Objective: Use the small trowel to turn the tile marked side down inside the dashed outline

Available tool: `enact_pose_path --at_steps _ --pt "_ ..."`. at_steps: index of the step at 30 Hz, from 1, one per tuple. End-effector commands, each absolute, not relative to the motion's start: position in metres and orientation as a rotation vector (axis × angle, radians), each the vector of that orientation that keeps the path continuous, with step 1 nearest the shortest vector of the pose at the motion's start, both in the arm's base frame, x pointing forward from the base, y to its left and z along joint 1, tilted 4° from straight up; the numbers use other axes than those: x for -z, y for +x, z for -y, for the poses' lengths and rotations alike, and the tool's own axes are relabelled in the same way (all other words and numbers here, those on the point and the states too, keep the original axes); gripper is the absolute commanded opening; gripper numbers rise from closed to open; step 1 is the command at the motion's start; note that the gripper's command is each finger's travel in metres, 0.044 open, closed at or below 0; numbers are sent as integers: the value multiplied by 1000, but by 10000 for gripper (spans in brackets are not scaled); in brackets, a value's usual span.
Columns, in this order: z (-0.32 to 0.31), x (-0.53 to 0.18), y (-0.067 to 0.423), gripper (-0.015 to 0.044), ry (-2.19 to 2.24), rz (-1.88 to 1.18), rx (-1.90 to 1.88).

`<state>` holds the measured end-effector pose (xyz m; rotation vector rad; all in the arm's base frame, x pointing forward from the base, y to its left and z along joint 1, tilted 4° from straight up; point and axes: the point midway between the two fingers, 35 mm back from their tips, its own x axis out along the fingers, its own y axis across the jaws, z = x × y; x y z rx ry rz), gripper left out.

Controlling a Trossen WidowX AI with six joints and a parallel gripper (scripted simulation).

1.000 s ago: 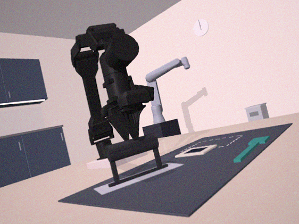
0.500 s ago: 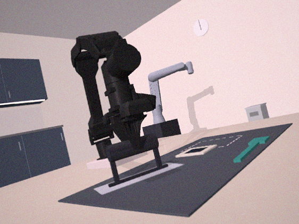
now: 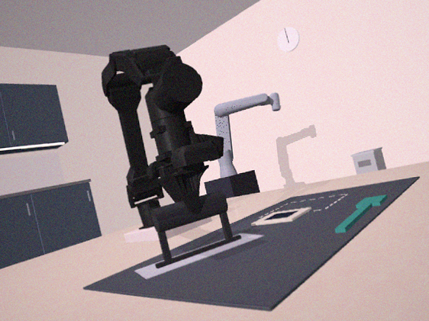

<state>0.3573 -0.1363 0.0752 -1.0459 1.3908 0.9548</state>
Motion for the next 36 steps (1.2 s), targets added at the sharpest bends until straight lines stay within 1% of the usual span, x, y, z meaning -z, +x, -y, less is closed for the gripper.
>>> enact_pose_path --at_steps 1,10,23,28,33,36 --pt "136 -74 357 130 -1047 -1389 -956" --pt "136 -74 357 130 -1060 -1383 -971" --pt "136 -74 357 130 -1326 -1232 -1253" --pt "136 -74 357 130 -1340 -1223 -1267" --pt "136 -74 357 261 -1340 -1223 -1267" --pt "136 -74 357 270 -1340 -1223 -1267"
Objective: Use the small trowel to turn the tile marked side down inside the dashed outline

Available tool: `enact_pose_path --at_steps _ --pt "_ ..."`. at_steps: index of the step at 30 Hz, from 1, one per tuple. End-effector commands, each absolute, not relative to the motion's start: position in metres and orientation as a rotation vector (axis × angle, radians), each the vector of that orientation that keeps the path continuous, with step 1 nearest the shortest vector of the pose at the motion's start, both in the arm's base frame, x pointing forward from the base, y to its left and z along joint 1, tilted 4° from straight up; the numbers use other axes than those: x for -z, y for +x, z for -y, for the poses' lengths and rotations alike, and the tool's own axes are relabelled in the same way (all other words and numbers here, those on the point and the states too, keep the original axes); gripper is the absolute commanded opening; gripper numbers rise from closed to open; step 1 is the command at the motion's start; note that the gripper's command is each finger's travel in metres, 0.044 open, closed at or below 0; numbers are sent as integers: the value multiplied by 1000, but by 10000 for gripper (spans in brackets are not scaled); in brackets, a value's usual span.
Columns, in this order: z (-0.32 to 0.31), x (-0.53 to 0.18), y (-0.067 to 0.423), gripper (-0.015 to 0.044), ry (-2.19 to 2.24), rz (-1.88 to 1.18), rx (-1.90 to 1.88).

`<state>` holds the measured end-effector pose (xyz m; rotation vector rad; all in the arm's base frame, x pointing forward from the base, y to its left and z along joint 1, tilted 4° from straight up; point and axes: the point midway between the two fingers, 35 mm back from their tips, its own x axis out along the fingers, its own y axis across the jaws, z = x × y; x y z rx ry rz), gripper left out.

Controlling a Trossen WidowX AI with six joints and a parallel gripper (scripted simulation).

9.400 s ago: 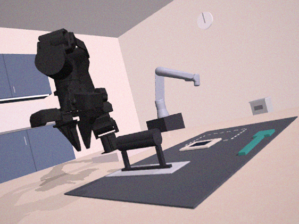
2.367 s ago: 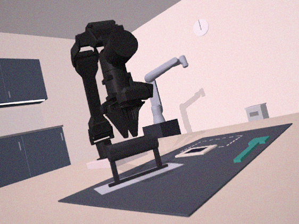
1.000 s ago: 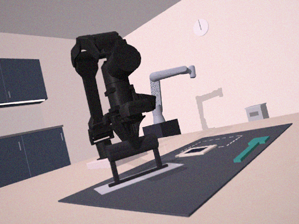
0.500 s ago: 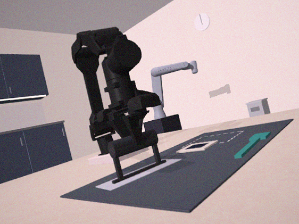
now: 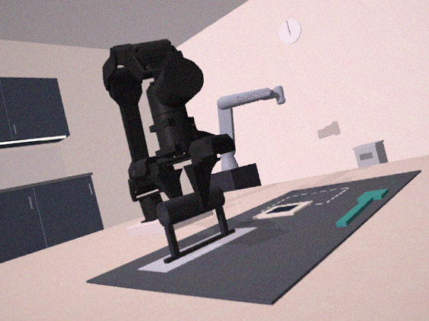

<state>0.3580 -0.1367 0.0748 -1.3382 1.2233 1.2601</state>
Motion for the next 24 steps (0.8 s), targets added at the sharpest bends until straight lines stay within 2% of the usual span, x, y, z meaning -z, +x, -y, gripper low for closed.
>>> enact_pose_path --at_steps 1,16,21,24 --pt "136 -74 357 270 -1340 -1223 -1267" --pt "136 -74 357 270 -1340 -1223 -1267" --pt "132 -117 355 270 -1358 -1211 -1287" --pt "132 -119 355 270 -1359 -1210 -1288"
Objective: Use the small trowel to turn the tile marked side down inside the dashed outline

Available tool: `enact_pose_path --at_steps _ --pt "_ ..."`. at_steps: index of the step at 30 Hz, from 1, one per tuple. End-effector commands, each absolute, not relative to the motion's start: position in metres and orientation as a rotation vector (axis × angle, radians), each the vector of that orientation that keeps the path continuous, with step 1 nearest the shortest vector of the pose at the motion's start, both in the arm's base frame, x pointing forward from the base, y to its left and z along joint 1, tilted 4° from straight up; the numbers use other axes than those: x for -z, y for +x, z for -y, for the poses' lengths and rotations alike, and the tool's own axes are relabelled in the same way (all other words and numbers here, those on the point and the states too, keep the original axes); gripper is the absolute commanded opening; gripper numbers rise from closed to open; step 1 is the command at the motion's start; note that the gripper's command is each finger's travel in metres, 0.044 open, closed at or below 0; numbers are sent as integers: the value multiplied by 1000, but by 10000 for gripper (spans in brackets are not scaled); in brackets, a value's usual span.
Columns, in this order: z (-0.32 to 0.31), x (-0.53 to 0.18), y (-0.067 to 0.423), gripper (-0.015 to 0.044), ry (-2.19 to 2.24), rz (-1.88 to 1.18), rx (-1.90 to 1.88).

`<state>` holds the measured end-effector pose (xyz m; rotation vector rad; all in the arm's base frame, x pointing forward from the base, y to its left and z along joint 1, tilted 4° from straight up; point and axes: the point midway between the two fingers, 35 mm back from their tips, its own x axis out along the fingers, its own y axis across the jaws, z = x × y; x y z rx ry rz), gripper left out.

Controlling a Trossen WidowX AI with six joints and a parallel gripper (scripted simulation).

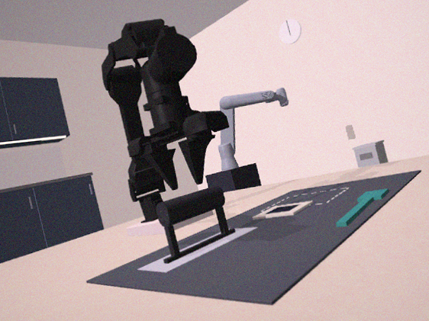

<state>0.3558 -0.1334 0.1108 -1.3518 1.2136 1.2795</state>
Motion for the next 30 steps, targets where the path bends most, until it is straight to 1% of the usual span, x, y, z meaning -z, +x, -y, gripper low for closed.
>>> enact_pose_path --at_steps 1,3,4,5,9,30 --pt "132 -119 355 270 -1359 -1210 -1288" --pt "132 -119 355 270 -1359 -1210 -1288" --pt "133 -124 356 296 -1366 -1205 -1267" --pt "132 -128 356 300 -1366 -1205 -1267" --pt "132 -129 356 300 -1335 -1218 -1221" --pt "135 -116 355 300 -840 -1294 -615"
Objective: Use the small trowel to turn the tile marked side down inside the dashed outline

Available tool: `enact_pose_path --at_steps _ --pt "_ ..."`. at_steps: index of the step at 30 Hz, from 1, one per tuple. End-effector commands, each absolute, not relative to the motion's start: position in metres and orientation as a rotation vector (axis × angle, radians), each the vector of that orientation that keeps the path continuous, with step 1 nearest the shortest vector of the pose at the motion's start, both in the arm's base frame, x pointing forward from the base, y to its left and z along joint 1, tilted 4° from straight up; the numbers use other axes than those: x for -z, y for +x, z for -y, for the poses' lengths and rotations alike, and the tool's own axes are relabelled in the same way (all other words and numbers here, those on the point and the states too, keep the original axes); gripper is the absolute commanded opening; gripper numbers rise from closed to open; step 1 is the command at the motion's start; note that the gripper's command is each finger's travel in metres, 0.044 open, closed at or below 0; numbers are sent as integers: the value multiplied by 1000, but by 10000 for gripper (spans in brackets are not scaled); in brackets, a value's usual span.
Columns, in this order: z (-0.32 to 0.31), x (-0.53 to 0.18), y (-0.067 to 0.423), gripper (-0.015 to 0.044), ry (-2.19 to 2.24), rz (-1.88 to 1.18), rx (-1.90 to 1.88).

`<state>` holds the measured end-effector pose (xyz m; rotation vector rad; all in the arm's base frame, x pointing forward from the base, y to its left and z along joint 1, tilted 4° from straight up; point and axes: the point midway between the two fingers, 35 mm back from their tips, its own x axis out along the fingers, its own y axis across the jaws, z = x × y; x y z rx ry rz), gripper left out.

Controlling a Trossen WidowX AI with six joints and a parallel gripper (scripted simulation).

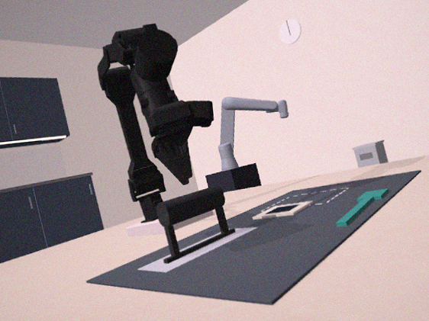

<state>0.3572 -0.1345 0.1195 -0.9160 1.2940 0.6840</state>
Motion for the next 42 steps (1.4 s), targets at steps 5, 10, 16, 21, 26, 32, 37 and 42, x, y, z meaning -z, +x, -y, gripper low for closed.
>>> enact_pose_path --at_steps 5,10,16,21,26,32,37,42 --pt "135 -113 354 300 -707 -1283 -487" --pt "135 -111 353 300 -572 -1265 -366" --pt "135 -108 351 300 -405 -1232 -230" --pt "133 -104 348 300 -265 -1203 -125" --pt "132 -101 345 300 -122 -1169 -26" --pt "130 -101 345 300 56 -1101 82" --pt "129 -100 343 300 207 -1043 164" --pt "129 -97 340 300 362 -987 239"
